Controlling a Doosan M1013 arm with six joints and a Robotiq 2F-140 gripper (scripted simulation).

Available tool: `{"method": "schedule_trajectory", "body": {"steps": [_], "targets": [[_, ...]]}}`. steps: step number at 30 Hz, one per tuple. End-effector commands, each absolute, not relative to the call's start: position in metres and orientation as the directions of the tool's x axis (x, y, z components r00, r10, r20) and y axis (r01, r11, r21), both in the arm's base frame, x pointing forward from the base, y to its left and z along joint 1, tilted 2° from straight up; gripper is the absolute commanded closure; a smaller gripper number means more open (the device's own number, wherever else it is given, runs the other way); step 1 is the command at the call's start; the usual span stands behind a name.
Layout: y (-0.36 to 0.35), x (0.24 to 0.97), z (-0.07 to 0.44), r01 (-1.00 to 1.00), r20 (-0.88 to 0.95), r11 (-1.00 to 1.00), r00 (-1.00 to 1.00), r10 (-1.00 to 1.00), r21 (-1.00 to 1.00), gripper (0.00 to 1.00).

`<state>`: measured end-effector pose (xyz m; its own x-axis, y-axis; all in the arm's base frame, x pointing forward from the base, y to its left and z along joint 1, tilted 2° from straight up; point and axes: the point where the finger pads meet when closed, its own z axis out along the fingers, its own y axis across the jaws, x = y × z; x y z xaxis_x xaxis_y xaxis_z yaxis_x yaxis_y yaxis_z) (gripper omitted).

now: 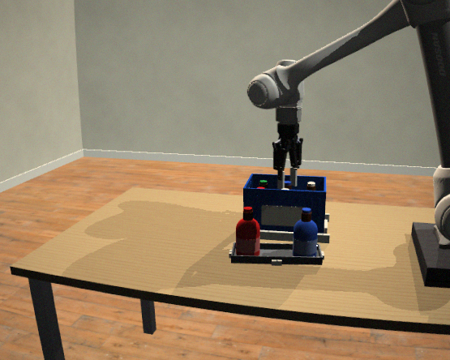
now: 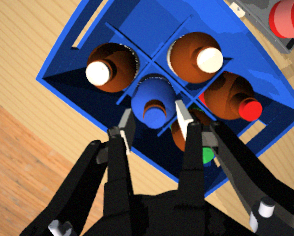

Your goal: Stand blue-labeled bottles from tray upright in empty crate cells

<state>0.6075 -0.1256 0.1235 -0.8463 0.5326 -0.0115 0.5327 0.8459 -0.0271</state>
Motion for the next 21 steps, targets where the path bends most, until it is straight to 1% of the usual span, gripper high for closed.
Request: {"method": "schedule_trajectory", "body": {"steps": [1,21], "targets": [[-0.1255,0.6075,0.1236,0.533,-0.012,0.846,-0.846,0.533,-0.027,0.62],[-0.1254,0.6075,0.1296,0.533,-0.012,0.846,-0.846,0.533,-0.027,0.62]]}}
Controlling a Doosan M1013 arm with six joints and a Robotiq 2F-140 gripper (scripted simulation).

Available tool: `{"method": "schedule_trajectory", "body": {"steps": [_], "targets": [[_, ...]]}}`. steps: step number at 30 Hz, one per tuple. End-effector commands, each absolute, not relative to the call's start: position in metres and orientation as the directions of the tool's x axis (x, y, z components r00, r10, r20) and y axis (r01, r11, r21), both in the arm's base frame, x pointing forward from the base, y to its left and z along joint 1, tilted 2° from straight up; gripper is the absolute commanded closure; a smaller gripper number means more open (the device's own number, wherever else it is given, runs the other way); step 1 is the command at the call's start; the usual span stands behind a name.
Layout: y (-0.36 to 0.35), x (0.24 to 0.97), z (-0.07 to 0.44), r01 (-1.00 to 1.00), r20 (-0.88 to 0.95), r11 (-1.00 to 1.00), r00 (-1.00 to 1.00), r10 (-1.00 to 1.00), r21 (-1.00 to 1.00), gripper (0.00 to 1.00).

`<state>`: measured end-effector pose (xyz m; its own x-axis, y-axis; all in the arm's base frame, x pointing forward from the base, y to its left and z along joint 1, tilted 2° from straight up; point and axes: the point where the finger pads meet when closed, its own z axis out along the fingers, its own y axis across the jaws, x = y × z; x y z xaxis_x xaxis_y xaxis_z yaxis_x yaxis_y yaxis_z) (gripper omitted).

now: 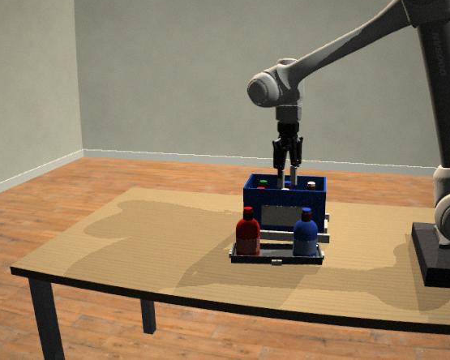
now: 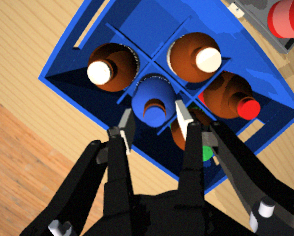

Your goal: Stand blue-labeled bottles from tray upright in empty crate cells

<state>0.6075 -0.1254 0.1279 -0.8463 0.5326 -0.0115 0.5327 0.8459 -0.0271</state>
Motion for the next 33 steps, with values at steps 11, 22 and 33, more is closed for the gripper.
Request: {"method": "schedule_trajectory", "body": {"steps": [11,22,33], "targets": [[-0.125,0.608,0.145,0.533,-0.012,0.846,-0.846,0.533,-0.027,0.62],[-0.124,0.608,0.173,0.533,-0.012,0.846,-0.846,0.533,-0.027,0.62],[-0.124,0.608,0.194,0.533,-0.012,0.846,-0.846,0.533,-0.027,0.62]]}}
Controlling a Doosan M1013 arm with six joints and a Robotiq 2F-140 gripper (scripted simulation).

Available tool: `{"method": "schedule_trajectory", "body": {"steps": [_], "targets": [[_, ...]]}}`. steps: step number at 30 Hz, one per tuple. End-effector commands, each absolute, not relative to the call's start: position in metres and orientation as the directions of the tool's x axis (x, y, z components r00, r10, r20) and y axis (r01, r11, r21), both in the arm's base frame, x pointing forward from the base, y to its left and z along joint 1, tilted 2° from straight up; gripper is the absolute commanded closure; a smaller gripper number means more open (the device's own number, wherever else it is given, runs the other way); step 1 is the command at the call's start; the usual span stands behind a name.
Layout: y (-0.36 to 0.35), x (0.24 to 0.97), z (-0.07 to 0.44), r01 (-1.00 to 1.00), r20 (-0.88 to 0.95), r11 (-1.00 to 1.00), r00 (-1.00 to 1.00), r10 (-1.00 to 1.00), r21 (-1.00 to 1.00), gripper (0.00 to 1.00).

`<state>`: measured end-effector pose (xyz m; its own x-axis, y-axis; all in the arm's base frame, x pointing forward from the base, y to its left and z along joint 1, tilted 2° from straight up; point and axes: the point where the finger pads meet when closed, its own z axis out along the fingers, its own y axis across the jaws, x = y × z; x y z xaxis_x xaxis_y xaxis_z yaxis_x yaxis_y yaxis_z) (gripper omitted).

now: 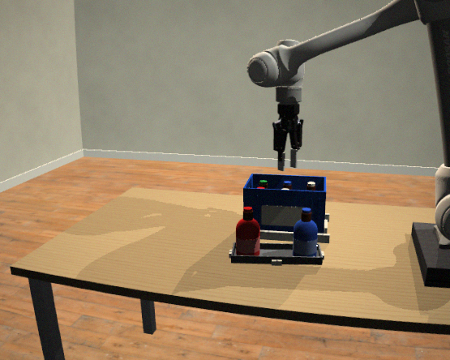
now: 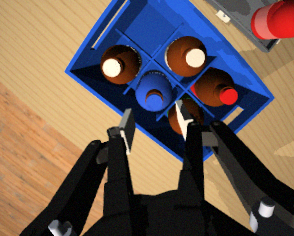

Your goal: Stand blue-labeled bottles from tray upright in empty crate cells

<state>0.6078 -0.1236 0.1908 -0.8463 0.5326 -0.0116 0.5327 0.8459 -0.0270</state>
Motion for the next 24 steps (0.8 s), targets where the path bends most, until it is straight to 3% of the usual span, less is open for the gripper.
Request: {"method": "schedule_trajectory", "body": {"steps": [1,20,21,24], "targets": [[-0.123,0.608,0.196,0.533,-0.012,0.846,-0.846,0.533,-0.027,0.62],[-0.123,0.608,0.208,0.533,-0.012,0.846,-0.846,0.533,-0.027,0.62],[-0.123,0.608,0.208,0.533,-0.012,0.846,-0.846,0.533,-0.027,1.00],[-0.123,0.608,0.208,0.533,-0.012,0.846,-0.846,0.533,-0.027,1.00]]}}
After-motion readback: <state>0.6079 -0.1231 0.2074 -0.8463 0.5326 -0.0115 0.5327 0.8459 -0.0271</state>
